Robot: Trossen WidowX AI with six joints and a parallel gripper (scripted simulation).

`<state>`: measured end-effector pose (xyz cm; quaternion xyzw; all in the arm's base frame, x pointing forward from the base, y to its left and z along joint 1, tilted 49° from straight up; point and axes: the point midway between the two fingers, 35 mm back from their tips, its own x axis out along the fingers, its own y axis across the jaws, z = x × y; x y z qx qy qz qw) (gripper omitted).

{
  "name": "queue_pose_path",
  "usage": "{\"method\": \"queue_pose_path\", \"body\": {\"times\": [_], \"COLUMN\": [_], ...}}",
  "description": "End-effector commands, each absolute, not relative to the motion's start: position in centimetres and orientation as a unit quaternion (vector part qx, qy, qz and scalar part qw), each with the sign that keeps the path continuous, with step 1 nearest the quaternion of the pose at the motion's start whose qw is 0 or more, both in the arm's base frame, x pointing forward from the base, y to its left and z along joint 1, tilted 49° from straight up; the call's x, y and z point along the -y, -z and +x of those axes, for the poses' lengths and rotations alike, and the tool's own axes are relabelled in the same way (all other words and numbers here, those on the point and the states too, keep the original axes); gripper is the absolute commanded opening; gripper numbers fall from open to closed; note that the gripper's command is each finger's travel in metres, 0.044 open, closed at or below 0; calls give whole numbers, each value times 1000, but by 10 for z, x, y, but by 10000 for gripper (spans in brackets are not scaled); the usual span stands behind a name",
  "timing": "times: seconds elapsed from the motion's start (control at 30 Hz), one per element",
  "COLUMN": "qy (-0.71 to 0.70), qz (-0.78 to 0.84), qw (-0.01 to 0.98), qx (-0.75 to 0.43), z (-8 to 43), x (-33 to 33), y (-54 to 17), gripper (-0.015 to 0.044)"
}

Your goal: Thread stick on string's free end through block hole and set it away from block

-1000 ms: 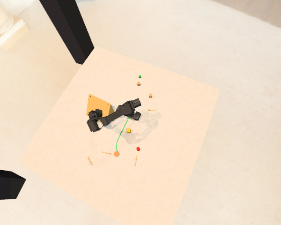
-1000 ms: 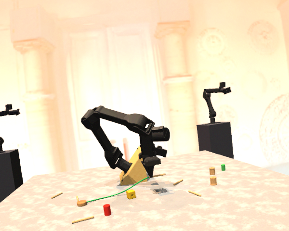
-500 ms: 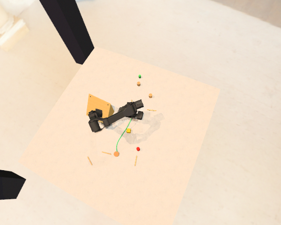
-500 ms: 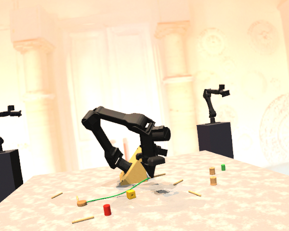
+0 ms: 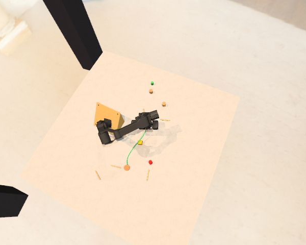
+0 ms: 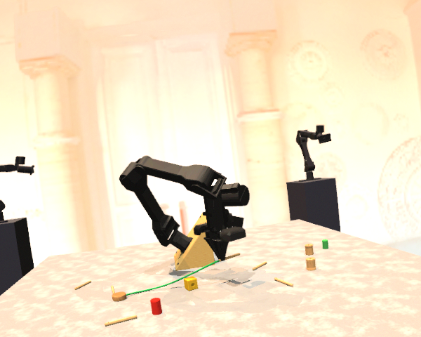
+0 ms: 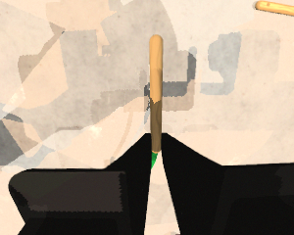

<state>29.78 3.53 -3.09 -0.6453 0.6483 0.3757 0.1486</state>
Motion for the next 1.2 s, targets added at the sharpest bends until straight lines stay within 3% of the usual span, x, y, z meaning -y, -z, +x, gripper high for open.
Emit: {"method": "queue_pose_path", "body": {"times": [0.0,1.17], "qy": [-394,-517], "qz": [-651,-664], "qw": [129,-9], "qx": [-636,-540], "z": [306,349], "x": [-35,-20], "y": [31,22], "gripper": [0,0]}}
